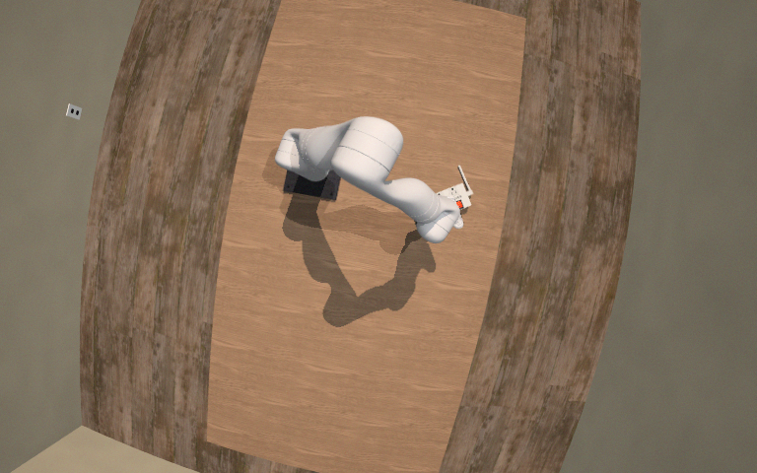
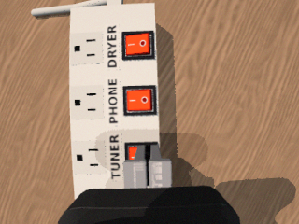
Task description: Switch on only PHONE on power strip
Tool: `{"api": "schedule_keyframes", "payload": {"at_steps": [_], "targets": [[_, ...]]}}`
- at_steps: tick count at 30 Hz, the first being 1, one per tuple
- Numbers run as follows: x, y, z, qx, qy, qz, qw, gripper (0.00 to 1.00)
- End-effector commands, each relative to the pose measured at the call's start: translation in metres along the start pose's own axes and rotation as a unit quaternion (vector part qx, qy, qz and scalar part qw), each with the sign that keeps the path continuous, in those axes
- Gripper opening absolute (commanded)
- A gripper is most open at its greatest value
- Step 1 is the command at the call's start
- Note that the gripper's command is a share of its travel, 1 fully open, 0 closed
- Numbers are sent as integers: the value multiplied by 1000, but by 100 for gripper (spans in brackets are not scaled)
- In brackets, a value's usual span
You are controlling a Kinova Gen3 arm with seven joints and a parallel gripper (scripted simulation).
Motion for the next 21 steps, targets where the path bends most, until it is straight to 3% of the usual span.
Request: {"api": "schedule_keyframes", "payload": {"at_steps": [1, 21], "targets": [[0, -1, 0, 1, 0, 0, 1000, 0], [0, 3, 0, 1, 0, 0, 1000, 0]]}}
Point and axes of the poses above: the point where the finger pads meet when closed, its own y axis out along the fingers, its own x axis across the jaws, z = x × y, the point moved 8 cm from there along -y, back along the fingers, and after that the axes turned 13 degrees about y, right-handed, at the moved point
